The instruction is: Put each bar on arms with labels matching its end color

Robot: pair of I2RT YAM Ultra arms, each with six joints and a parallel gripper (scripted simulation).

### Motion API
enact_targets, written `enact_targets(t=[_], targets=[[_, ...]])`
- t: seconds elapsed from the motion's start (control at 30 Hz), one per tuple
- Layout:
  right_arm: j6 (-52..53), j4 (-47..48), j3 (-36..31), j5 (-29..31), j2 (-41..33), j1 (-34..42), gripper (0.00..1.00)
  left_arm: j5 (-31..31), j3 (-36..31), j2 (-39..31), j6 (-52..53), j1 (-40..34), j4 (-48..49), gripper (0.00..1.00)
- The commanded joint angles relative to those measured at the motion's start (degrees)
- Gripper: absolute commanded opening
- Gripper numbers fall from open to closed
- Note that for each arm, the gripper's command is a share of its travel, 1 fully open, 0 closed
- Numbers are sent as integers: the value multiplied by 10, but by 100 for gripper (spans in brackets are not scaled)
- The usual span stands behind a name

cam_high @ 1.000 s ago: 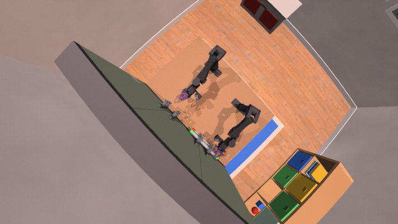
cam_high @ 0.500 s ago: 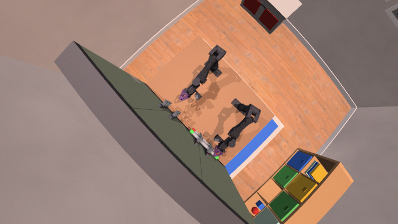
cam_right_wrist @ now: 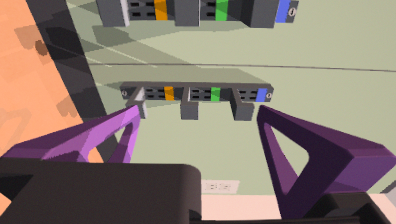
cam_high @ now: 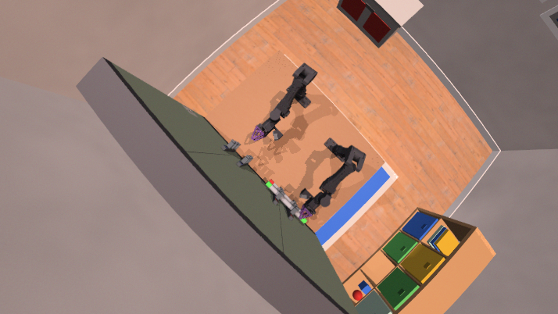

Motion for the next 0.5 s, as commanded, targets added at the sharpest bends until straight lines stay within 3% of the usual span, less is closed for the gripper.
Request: enact_targets(t=[0.0,0.47], targets=[[1,14,0,4,3,4,100,-1,22,-26,0,-6,-2,0],[1,14,0,4,3,4,100,0,18,-29,0,-5,-1,0]])
